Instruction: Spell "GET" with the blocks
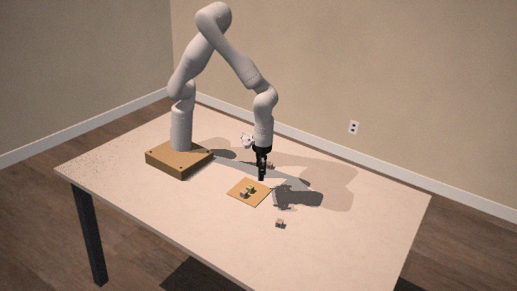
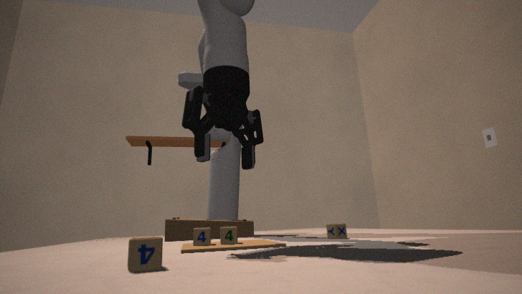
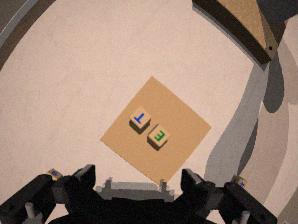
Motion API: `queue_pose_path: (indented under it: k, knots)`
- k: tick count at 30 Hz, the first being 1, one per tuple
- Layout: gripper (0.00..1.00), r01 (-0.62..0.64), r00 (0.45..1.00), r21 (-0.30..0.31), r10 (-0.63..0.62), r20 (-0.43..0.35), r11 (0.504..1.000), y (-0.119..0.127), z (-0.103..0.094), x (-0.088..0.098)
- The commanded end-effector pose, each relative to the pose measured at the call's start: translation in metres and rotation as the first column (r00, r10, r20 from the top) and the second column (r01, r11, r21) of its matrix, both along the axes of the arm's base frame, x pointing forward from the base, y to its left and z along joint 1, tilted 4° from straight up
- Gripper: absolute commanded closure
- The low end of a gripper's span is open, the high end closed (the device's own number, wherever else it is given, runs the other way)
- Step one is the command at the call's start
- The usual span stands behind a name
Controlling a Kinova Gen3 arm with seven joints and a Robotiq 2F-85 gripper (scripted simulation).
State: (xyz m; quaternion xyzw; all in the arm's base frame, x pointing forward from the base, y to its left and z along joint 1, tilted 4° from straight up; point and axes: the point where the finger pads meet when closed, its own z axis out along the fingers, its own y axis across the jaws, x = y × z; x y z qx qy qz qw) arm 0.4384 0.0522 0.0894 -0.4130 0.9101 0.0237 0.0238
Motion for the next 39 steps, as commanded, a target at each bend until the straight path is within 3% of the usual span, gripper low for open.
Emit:
queue_pose_path:
  k: [1, 32, 39]
  knots:
    - [0.0, -0.004, 1.0, 0.003, 0.004, 0.0, 1.0, 0.001, -0.001, -0.001]
    - [0.0, -0.004, 1.0, 0.003, 0.004, 0.0, 1.0, 0.001, -0.001, 0.0]
    - [0.0, -0.004, 1.0, 0.005, 0.004, 0.003, 1.0, 0.002, 0.001, 0.023]
